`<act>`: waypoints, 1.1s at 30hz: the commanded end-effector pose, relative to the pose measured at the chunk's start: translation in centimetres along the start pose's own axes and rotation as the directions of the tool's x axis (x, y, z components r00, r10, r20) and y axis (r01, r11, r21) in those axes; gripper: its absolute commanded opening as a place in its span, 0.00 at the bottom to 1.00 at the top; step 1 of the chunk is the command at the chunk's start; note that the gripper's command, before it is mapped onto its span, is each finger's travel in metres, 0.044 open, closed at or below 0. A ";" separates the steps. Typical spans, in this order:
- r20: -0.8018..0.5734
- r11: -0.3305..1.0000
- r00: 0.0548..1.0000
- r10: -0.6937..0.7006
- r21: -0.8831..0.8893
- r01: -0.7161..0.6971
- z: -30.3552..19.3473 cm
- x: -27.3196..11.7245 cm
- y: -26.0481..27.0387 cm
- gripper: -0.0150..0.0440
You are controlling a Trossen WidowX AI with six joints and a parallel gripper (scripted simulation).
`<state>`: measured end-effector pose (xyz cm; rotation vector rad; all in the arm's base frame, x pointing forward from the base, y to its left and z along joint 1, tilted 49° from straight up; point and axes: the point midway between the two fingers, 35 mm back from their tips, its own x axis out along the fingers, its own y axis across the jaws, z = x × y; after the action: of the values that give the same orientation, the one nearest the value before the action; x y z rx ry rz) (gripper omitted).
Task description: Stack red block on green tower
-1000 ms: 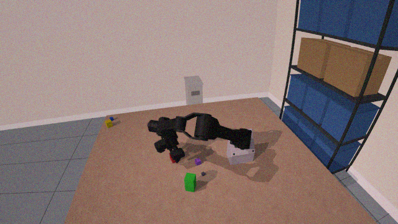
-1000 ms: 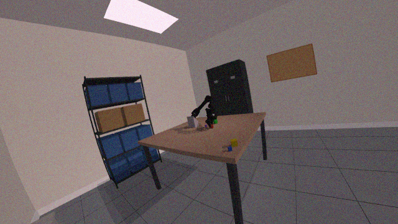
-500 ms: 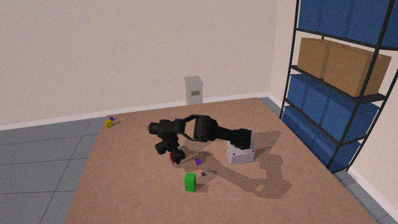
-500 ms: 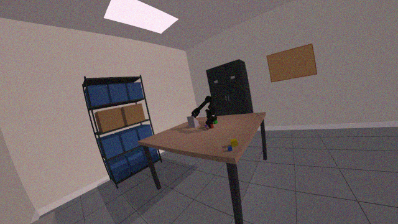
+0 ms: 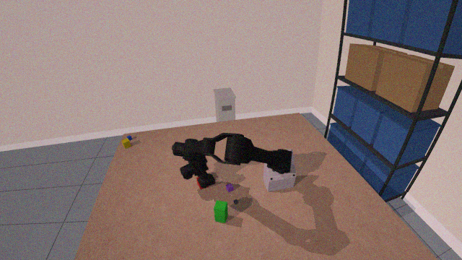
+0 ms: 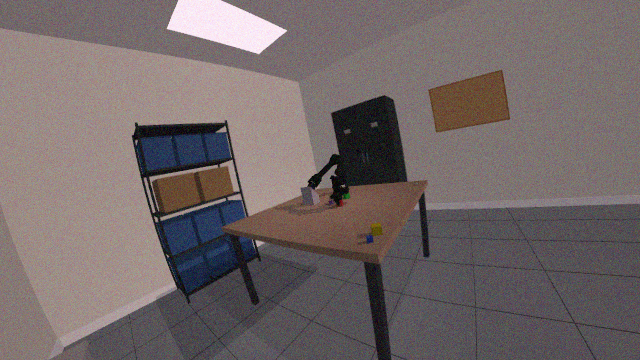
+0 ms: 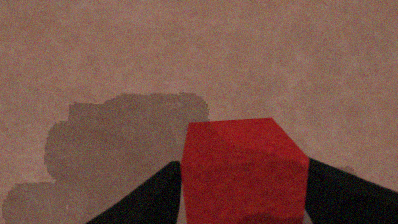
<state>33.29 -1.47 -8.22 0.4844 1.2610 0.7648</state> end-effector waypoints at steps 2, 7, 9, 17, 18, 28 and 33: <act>0.004 1.000 1.000 0.005 0.005 -0.005 0.0 0.0 0.1 0.53; 0.004 1.000 1.000 0.005 0.005 -0.005 0.0 0.0 0.1 0.48; 0.003 1.000 1.000 0.005 0.005 -0.005 0.0 -0.1 0.1 0.42; 0.003 1.000 1.000 0.003 0.005 -0.003 0.0 -3.3 -0.1 0.25; 0.003 1.000 1.000 0.003 0.005 -0.003 0.0 -3.7 -0.1 0.25; 0.002 1.000 1.000 0.001 0.005 -0.001 0.0 -8.2 -0.1 0.25; 0.002 1.000 1.000 0.000 0.005 0.000 0.0 -10.5 -0.1 0.25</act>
<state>32.23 -7.97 -2.57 0.5029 1.2651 0.7630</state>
